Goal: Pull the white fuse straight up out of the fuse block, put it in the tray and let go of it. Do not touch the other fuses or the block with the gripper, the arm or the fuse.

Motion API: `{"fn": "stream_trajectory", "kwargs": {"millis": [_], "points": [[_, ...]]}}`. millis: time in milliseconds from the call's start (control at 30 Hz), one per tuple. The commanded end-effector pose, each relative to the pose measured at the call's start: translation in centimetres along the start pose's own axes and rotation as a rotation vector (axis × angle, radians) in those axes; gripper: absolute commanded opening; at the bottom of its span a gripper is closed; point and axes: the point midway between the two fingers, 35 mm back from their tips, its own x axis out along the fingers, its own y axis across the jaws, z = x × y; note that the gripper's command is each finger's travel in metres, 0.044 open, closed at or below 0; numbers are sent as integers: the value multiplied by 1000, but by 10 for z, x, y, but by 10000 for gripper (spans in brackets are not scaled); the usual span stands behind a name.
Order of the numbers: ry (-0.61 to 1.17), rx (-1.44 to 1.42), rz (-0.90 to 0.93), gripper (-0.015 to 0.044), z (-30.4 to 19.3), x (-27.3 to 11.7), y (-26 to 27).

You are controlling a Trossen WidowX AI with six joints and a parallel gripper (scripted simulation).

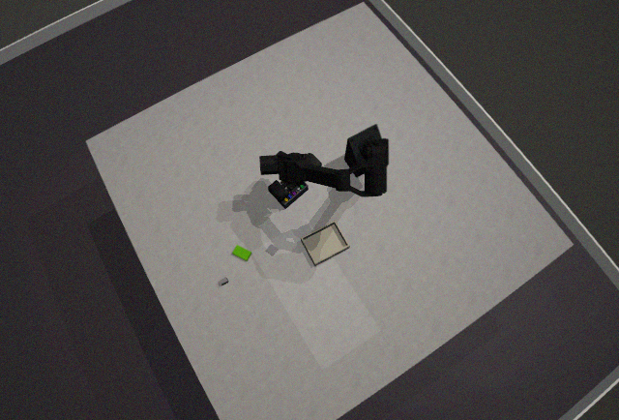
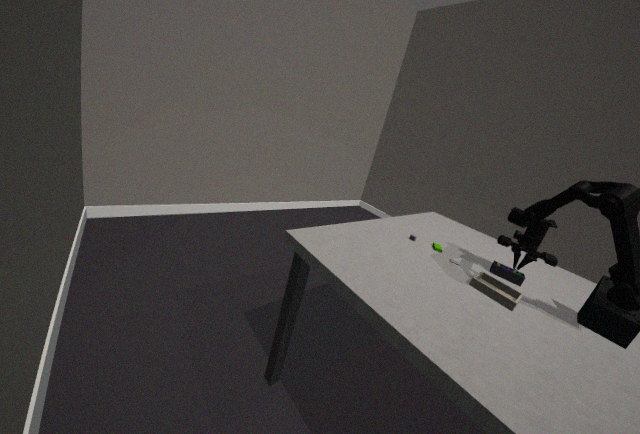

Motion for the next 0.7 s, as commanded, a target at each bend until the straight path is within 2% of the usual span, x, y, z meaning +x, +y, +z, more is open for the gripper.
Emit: {"fn": "stream_trajectory", "kwargs": {"millis": [0,667], "points": [[-2,-3,-2,0,0,-2,0],[-2,-2,-1,0,0,-12,0]]}}
